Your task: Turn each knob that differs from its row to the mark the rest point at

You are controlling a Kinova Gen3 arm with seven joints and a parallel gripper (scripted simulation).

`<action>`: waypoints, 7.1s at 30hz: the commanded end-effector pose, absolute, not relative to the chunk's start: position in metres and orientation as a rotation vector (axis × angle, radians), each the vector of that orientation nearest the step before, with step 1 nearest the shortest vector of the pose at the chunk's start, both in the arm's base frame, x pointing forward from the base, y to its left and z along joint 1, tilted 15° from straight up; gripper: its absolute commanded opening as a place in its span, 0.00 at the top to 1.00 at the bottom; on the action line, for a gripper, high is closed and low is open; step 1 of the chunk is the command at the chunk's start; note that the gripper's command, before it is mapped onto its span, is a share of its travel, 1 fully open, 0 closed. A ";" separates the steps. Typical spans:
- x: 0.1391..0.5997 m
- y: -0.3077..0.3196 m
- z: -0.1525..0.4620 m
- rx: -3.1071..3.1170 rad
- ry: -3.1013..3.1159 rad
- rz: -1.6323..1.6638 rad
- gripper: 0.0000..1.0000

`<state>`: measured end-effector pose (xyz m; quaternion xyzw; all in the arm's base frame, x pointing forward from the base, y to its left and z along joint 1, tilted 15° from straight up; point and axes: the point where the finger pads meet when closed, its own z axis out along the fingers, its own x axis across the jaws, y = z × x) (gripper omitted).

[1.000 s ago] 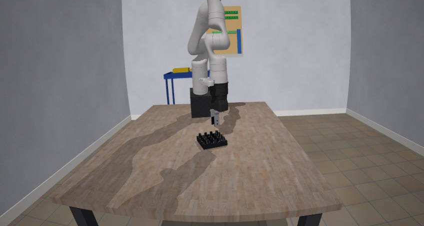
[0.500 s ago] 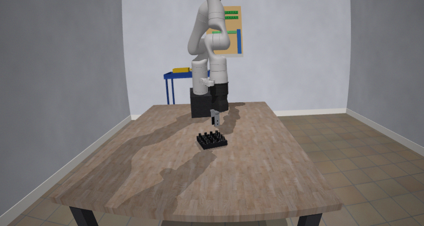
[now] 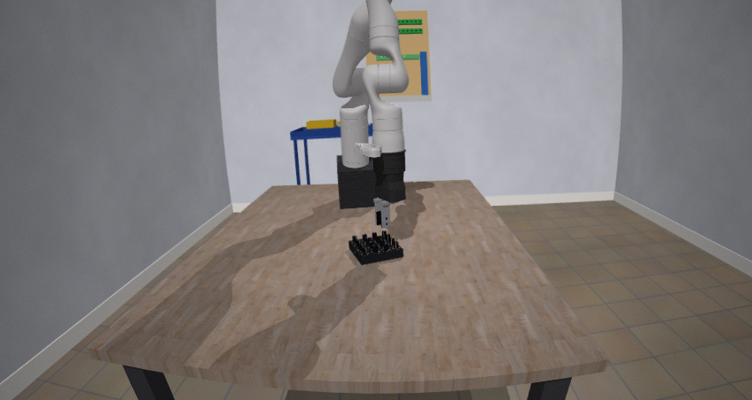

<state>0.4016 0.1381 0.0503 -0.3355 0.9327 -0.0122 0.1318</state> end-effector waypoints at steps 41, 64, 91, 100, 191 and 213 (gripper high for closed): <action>0.411 0.137 0.018 -0.982 2.705 -0.041 0.54; 0.411 0.137 0.018 -0.982 2.705 -0.041 0.54; 0.411 0.137 0.018 -0.982 2.705 -0.041 0.54; 0.411 0.137 0.018 -0.982 2.705 -0.041 0.54; 0.410 0.134 0.018 -0.983 2.711 -0.042 0.54; 0.410 0.134 0.018 -0.983 2.711 -0.042 0.54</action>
